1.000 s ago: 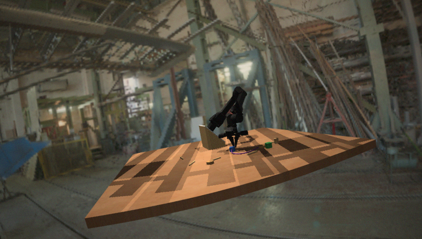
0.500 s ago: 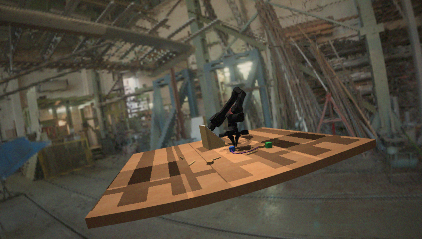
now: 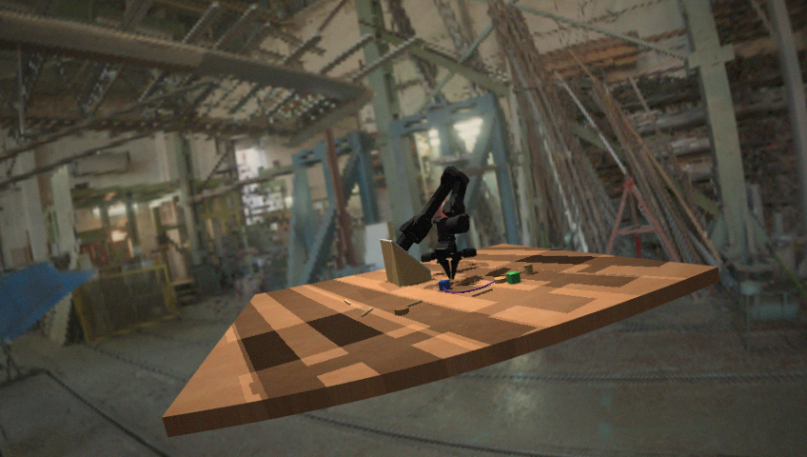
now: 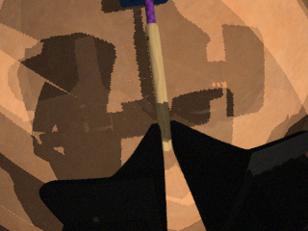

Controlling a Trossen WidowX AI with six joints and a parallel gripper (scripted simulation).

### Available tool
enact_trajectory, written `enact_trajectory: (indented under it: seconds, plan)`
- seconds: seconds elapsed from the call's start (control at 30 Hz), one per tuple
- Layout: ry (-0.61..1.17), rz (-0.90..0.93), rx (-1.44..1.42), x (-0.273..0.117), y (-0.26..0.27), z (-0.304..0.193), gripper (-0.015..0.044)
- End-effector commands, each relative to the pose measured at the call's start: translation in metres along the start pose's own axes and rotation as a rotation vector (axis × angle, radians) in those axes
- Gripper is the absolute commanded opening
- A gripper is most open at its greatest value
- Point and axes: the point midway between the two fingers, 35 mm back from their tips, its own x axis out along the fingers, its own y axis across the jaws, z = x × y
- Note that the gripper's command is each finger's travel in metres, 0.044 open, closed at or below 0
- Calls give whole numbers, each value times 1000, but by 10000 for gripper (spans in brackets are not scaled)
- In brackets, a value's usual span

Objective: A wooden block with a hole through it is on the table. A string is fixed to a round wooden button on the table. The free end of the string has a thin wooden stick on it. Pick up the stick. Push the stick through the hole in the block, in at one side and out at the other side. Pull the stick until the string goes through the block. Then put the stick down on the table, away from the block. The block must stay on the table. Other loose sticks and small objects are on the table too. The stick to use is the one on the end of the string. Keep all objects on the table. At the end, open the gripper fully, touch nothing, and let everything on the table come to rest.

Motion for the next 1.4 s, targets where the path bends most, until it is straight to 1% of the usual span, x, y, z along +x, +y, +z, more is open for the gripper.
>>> enact_trajectory:
  seconds: [0.0,0.57,0.83,1.37]
  plan:
    - [-7,0,-1,-2,0,-6,0]
    - [-5,-4,-11,-6,3,-22,0]
    - [-8,16,-4,8,1,-36,0]
    - [-8,17,-4,8,1,-36,0]
